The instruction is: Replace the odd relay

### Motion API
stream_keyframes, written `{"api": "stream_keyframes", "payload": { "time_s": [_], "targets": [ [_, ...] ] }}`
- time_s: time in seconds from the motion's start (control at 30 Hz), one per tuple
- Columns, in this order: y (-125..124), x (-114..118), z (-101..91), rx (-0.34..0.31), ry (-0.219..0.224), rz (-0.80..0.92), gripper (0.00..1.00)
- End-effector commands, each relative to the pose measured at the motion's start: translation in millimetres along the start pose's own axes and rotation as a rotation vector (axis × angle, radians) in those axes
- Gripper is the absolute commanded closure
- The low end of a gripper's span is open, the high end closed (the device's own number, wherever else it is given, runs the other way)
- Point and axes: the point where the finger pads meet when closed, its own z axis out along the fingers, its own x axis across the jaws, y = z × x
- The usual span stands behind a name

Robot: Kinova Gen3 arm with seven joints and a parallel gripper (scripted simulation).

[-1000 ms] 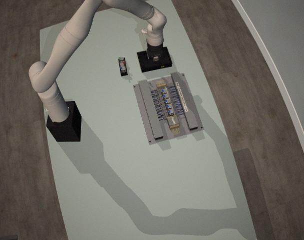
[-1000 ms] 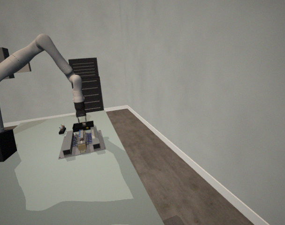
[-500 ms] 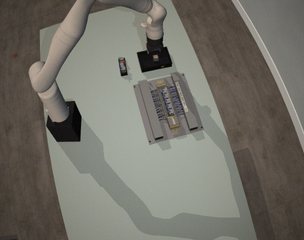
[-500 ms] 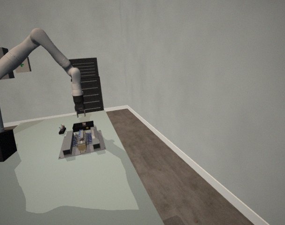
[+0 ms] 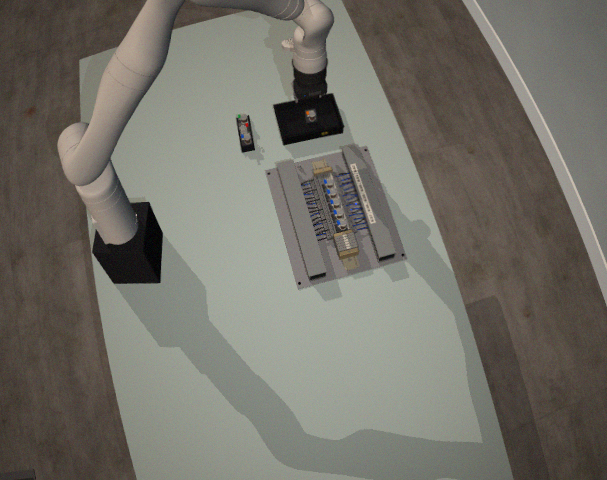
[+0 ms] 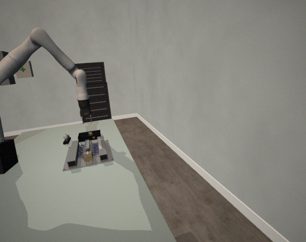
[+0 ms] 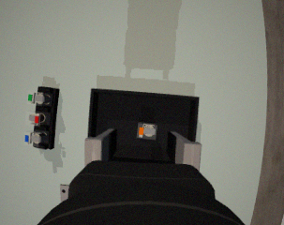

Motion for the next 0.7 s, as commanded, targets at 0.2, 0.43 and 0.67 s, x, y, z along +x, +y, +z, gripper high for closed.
{"api": "stream_keyframes", "payload": {
  "time_s": [0.2,0.43,0.67],
  "targets": [
    [-0.4,2.2,-0.1,0.002,0.006,0.000,0.00],
    [-0.5,3.1,2.4,0.002,0.009,0.000,0.00],
    [-0.6,3.4,3.8,0.003,0.010,0.001,0.00]
  ]
}}
